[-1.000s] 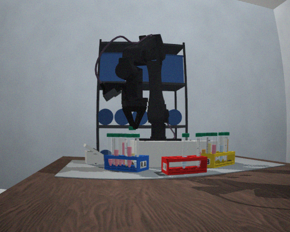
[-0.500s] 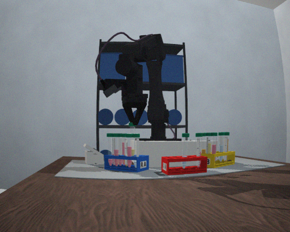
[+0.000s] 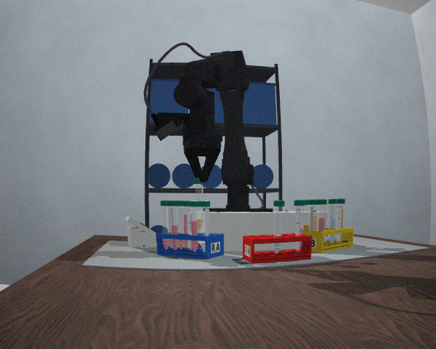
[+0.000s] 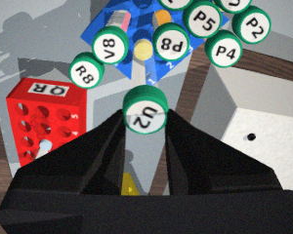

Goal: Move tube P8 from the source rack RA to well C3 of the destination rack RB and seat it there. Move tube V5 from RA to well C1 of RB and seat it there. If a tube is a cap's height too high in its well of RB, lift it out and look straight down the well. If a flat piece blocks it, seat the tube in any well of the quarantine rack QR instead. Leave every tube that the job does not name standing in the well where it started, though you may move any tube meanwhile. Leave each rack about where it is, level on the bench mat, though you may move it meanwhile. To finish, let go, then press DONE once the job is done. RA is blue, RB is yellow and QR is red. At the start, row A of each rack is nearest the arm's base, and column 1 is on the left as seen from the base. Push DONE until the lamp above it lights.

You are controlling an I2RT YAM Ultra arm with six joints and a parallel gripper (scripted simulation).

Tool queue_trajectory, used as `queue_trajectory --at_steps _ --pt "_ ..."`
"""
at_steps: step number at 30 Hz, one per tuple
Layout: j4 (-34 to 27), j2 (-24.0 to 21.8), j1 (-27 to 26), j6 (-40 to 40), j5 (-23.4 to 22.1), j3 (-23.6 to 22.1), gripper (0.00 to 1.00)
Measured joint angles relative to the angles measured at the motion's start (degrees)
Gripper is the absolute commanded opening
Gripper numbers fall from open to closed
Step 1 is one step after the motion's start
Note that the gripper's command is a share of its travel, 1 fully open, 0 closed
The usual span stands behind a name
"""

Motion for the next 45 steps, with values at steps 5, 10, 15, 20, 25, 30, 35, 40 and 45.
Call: queue_trajectory --at_steps 5,10,15,20,25,30,35,40,45 --pt "-1.0 0.0 0.0 0.0 0.0 0.9 0.00" --pt "-2.1 0.0 0.0 0.0 0.0 1.9 0.00" --pt "-2.8 0.0 -0.1 -0.1 0.0 2.4 0.00" --pt "-3.1 0.0 -0.1 -0.1 0.0 2.4 0.00" --pt "-3.4 0.0 -0.1 -0.1 0.0 2.5 0.00" --pt "-3.5 -0.2 0.0 0.0 0.0 3.0 0.00" --pt "-3.3 -1.3 0.2 0.2 0.0 1.5 0.00" --pt "-3.2 -3.2 0.5 0.4 0.0 -0.9 0.00" --pt "-3.0 -5.2 0.7 0.7 0.0 -2.9 0.00"
